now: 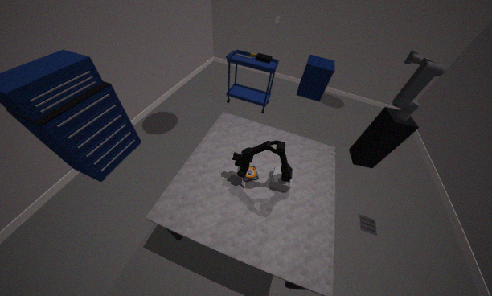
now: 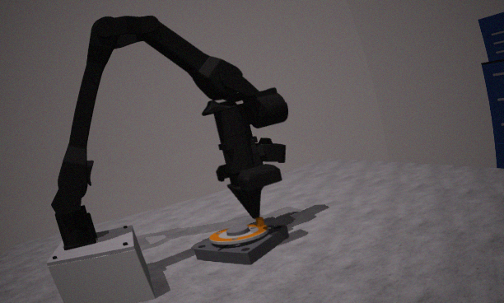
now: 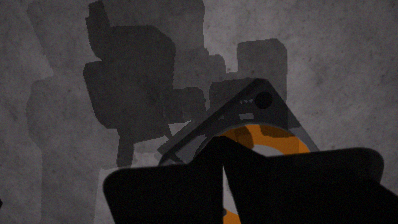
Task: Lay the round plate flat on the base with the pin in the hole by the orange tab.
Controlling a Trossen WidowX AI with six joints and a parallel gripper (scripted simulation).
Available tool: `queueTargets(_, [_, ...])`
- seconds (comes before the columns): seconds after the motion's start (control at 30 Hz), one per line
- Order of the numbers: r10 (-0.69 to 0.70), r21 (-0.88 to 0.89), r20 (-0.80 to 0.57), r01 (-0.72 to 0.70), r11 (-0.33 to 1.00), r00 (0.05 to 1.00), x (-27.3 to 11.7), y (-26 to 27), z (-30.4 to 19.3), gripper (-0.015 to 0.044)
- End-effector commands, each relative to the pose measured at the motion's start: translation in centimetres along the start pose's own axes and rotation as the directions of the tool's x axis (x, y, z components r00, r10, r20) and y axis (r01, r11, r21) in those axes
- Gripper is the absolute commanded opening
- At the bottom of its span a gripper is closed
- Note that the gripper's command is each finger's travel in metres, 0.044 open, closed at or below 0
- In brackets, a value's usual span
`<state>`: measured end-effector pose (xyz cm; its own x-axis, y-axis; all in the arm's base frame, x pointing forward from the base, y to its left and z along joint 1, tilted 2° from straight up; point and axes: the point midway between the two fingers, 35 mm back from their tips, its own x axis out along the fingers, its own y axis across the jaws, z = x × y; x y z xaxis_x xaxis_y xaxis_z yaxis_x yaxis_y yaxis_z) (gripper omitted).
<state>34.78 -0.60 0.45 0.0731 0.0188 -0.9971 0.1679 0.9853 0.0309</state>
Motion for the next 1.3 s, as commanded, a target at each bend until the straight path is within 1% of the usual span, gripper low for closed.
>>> queueTargets(0.0, [-0.004,-0.006,-0.004,0.004,1.000,1.000,0.3,-0.4,0.0,0.0000])
queueTargets(0.37, [-0.006,-0.006,-0.004,0.006,1.000,1.000,0.4,-1.8,0.6,0.0000])
queueTargets(1.27, [-0.008,-0.006,-0.004,0.008,1.000,1.000,0.3,-4.2,0.2,0.0000])
